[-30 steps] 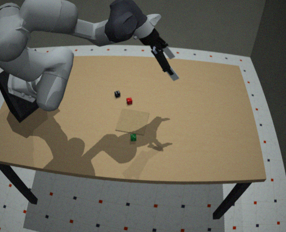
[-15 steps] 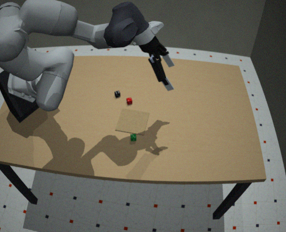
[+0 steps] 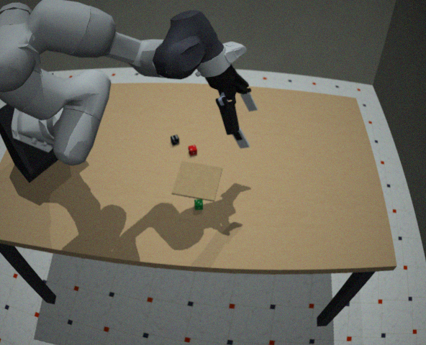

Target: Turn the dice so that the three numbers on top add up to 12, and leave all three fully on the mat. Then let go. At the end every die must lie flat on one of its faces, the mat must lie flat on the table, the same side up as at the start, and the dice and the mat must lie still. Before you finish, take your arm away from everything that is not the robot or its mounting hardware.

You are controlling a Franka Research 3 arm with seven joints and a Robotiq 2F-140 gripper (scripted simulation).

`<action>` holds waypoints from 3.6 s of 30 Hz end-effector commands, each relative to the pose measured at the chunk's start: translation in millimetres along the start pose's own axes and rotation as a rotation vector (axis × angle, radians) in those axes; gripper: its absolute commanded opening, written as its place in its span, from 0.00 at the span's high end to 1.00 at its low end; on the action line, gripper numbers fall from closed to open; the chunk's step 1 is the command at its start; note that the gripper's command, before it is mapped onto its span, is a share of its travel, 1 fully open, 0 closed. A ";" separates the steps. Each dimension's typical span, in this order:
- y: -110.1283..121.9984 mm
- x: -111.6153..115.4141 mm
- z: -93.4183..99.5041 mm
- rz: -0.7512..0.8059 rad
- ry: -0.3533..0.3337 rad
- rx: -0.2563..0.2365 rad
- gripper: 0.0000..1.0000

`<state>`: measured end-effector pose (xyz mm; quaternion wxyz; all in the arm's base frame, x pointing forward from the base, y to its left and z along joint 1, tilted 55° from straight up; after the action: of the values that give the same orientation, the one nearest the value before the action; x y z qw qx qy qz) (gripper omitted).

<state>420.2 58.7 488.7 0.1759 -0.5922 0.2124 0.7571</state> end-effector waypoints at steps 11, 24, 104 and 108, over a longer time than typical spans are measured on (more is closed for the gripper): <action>32.5 15.3 -16.1 -0.126 -0.066 0.055 0.00; 58.0 31.3 -27.7 -0.224 -0.123 0.100 0.00; 136.5 115.8 -53.2 -0.585 -0.358 0.276 0.00; 138.9 119.8 -53.5 -0.599 -0.368 0.283 0.00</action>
<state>367.3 -81.8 382.0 0.4907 -0.4583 0.1011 0.7341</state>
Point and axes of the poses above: the point where the finger pads meet when closed, its own z axis back along the fingers, its own y axis across the jaws, x = y × z, the point moved 1 cm from there along z, back along the fingers, and after that the axes turned 15 degrees about -z, right-handed, at the moved point
